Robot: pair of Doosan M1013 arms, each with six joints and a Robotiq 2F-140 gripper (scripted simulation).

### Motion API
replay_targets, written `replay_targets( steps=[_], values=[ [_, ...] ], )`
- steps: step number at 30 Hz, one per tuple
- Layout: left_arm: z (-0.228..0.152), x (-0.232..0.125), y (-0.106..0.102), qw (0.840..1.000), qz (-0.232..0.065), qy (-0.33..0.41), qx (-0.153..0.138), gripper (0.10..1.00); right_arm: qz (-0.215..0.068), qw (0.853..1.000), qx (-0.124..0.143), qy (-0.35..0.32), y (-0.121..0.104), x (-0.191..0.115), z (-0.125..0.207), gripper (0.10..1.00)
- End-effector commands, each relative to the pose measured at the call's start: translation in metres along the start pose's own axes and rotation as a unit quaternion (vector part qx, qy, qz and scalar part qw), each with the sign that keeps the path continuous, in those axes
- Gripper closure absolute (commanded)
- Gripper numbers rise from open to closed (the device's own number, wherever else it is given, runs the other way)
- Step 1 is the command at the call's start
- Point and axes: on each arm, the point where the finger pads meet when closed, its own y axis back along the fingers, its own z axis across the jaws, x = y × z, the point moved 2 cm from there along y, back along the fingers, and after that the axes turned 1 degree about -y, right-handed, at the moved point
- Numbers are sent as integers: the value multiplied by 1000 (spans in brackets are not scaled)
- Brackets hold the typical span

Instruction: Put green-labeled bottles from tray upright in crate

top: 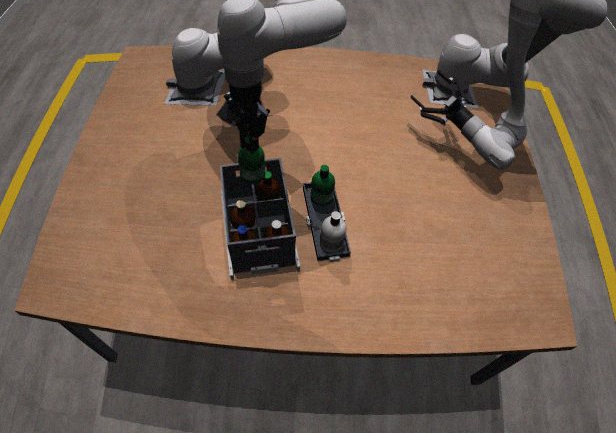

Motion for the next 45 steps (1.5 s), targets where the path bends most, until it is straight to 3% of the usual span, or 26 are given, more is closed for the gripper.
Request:
replay_targets(
  steps=[1, 45],
  values=[
    [0, 0, 0, 1000, 0, 0, 0, 98, 0, 1000, 1, 0, 1, 1, 1, 999],
    [0, 0, 0, 1000, 0, 0, 0, 98, 0, 1000, 1, 0, 1, 21, 39, 999]
  ],
)
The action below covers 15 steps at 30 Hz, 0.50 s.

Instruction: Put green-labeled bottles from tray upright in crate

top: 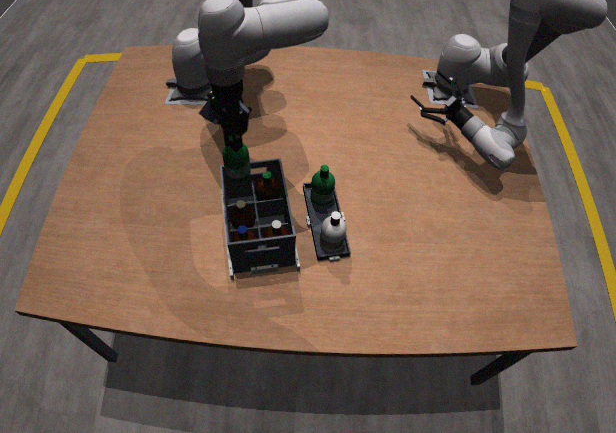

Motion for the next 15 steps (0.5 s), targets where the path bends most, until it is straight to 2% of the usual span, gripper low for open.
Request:
replay_targets(
  steps=[1, 15],
  values=[
    [0, 0, 0, 1000, 0, 0, 0, 98, 0, 1000, 1, 0, 1, 0, 1, 999],
    [0, 0, 0, 1000, 0, 0, 0, 98, 0, 1000, 1, 0, 1, 2, 3, 999]
  ],
)
